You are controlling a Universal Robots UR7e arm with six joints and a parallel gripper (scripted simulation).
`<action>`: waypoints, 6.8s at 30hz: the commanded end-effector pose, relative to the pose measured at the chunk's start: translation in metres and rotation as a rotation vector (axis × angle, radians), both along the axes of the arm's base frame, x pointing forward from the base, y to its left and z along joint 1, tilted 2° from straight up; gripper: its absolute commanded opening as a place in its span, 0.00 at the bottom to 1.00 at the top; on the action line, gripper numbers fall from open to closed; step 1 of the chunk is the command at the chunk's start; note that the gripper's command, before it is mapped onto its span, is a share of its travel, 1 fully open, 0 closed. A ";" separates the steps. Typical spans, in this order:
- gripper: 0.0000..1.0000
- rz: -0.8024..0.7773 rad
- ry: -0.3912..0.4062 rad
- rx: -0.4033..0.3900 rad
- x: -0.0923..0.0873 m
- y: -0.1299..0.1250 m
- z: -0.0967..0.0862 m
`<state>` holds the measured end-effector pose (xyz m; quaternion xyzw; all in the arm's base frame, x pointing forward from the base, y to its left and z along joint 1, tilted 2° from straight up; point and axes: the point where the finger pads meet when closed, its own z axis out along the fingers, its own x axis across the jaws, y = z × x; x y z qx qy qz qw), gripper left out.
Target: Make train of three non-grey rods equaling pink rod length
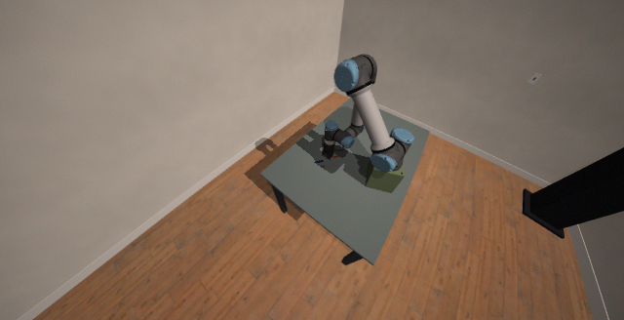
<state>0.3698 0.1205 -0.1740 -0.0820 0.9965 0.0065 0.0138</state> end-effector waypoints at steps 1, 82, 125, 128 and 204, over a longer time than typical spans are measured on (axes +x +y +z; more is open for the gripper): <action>0.54 0.000 -0.001 0.000 0.001 0.000 -0.002; 0.24 0.000 -0.001 0.000 0.001 0.000 -0.003; 0.24 0.000 -0.001 0.000 -0.002 -0.001 0.096; 0.24 0.000 -0.001 0.000 -0.002 -0.001 0.096; 0.24 0.323 -0.006 -0.009 0.008 -0.196 0.084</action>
